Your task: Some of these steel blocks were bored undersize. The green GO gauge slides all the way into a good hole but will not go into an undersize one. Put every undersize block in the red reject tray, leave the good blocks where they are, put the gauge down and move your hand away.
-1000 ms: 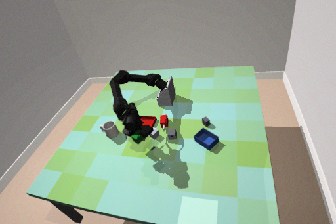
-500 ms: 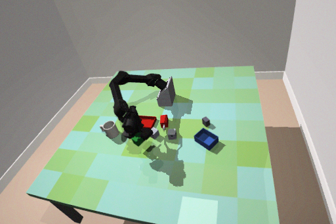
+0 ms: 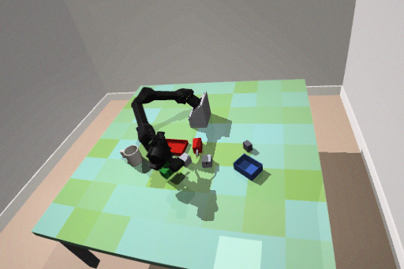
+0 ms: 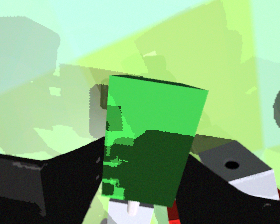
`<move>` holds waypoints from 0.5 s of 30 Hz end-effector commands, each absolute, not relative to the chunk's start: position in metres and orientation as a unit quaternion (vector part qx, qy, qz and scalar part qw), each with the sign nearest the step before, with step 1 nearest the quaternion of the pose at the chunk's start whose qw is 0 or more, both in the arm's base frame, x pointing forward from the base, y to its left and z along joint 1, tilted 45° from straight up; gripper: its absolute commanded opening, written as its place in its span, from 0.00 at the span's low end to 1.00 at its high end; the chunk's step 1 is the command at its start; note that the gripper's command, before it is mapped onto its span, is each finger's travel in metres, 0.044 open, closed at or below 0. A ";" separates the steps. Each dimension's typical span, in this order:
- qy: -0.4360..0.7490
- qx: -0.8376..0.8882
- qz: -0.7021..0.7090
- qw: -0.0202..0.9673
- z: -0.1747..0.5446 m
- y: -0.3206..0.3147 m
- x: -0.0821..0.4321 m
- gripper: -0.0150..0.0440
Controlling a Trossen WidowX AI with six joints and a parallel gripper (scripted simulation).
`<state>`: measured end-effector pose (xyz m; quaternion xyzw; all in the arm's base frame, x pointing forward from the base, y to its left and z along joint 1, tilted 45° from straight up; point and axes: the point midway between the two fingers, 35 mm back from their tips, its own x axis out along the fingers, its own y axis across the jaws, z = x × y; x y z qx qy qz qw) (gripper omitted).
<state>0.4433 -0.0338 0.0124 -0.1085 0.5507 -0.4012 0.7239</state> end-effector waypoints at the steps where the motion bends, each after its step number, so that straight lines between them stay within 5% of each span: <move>1: 0.550 -0.113 -0.399 0.725 0.007 -0.038 0.446 0.25; 15: 0.549 -0.114 -0.399 0.725 -0.003 -0.050 0.450 0.25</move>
